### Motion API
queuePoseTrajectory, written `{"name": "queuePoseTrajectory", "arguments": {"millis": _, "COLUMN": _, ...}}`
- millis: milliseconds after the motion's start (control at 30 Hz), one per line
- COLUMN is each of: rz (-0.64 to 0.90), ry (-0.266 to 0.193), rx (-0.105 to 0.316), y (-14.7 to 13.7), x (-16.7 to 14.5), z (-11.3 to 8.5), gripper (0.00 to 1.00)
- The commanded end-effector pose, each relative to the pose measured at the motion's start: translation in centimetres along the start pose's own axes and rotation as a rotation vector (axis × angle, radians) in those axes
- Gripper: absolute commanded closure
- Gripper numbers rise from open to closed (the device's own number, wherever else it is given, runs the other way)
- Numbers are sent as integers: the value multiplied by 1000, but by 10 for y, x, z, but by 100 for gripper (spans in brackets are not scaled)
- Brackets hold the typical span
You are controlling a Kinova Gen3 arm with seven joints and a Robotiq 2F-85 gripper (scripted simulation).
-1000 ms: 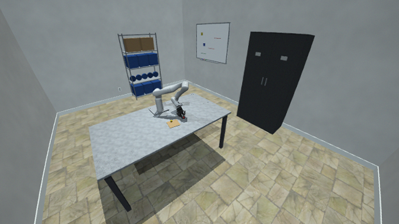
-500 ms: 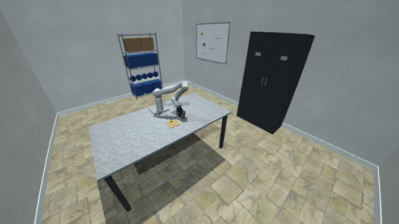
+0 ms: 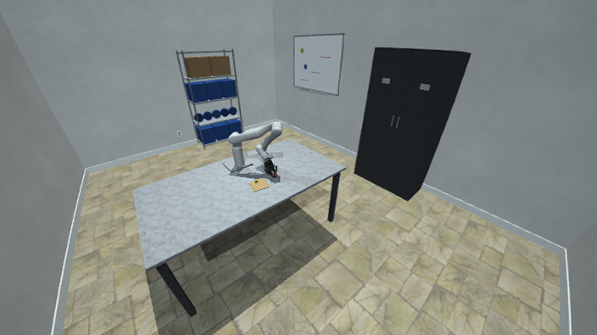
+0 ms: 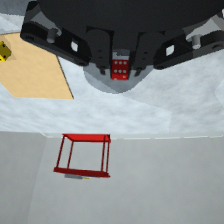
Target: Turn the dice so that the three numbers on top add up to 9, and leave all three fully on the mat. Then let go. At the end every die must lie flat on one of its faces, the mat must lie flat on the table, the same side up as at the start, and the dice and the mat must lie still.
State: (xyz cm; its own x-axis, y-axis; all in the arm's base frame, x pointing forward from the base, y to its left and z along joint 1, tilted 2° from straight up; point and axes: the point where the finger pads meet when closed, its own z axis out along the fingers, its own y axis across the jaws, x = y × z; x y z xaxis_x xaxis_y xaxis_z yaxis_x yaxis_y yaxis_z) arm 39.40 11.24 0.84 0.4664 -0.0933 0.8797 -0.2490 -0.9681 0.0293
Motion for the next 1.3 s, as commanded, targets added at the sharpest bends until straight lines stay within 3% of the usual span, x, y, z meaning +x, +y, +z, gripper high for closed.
{"name": "queuePoseTrajectory", "arguments": {"millis": 0, "rz": 1, "ry": 1, "rx": 0, "y": 0, "x": 1, "z": 0, "gripper": 85}}
{"name": "queuePoseTrajectory", "arguments": {"millis": 1267, "rz": 1, "ry": 1, "rx": 0, "y": 0, "x": -10, "z": 5, "gripper": 85}}
